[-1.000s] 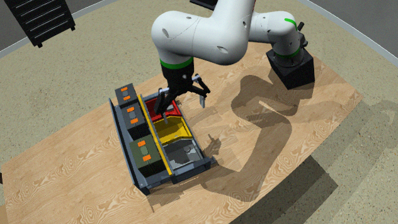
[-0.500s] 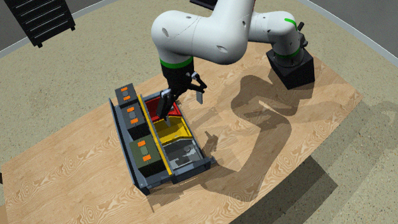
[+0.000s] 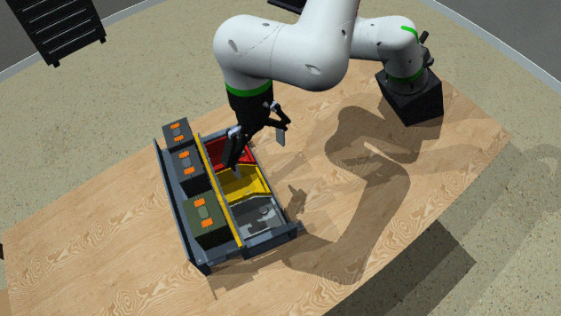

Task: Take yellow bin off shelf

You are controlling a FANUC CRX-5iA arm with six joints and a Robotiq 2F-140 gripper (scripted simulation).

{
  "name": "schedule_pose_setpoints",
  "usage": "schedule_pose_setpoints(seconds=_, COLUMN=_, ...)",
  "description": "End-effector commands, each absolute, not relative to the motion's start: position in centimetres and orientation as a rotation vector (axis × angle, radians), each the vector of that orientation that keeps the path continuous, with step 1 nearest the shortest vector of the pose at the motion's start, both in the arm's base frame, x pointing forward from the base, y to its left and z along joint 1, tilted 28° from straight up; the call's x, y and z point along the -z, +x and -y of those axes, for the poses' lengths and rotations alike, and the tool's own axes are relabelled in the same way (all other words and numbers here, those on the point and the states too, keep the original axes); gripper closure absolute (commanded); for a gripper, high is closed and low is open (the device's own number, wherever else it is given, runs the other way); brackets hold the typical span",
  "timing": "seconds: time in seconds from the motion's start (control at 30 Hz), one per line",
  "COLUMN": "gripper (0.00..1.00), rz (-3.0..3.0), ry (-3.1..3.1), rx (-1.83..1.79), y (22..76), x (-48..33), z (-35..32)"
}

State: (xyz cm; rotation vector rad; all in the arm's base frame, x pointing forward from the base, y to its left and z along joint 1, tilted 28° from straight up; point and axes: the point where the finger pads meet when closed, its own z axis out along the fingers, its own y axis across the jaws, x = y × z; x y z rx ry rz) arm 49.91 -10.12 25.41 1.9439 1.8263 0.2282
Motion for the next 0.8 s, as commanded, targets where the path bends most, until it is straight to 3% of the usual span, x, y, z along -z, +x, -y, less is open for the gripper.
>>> schedule_pose_setpoints(seconds=0.0, gripper=0.00, rz=-1.826, ry=1.944, rx=-0.229, y=49.92, x=-25.44, z=10.11)
schedule_pose_setpoints(seconds=0.77, gripper=0.00, rz=-1.286, ry=2.384, rx=-0.390, y=49.94, x=-25.44, z=10.08)
